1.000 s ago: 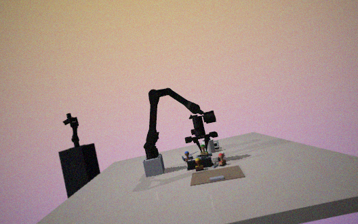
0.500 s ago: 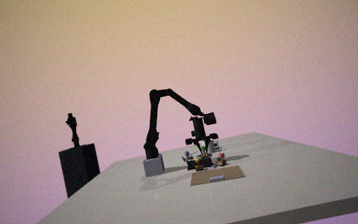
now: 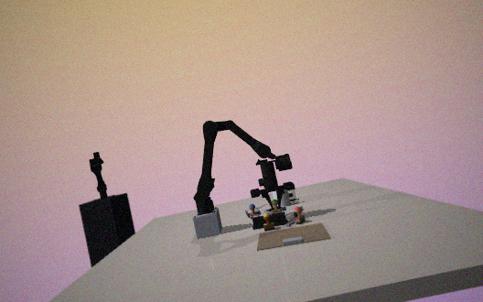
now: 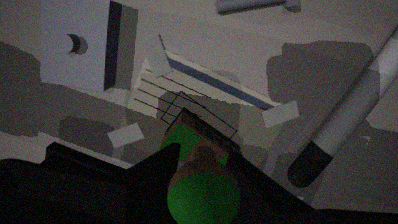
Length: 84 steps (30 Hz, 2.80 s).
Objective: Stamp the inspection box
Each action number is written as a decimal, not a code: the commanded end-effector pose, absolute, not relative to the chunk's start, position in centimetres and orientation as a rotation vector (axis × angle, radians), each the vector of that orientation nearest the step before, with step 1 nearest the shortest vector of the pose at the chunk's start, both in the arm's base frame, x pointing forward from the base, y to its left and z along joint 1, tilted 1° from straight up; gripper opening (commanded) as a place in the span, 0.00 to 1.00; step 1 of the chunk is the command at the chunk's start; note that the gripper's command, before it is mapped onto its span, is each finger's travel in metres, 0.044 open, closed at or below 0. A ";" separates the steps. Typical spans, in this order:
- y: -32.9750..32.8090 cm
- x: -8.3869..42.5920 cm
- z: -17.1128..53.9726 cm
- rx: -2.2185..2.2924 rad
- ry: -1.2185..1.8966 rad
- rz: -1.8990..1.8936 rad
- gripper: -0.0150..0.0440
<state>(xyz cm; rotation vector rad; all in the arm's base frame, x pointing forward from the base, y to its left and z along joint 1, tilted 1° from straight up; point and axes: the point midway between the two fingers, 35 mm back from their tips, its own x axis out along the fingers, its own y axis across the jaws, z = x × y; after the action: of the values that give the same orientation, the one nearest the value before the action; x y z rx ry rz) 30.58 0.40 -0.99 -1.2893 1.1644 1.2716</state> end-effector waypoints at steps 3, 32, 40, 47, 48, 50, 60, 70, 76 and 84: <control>0.4 30.4 -1.5 -1.291 1.164 1.275 0.25; 0.4 30.3 -2.8 -1.291 1.162 1.274 0.25; 0.4 30.3 -3.0 -1.292 1.161 1.273 0.25; 0.4 30.3 -3.1 -1.292 1.161 1.273 0.25; 0.4 30.3 -3.2 -1.292 1.161 1.273 0.25; 0.4 30.3 -3.2 -1.292 1.161 1.273 0.25; 0.4 30.3 -3.3 -1.292 1.161 1.273 0.25; 0.4 30.3 -3.3 -1.292 1.161 1.273 0.25; 0.4 30.3 -3.3 -1.292 1.161 1.273 0.25; 0.4 30.3 -3.2 -1.292 1.161 1.273 0.25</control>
<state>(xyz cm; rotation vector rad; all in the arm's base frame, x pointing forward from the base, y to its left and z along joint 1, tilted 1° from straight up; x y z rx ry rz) 30.25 0.35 -3.16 -1.2875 1.1668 1.2737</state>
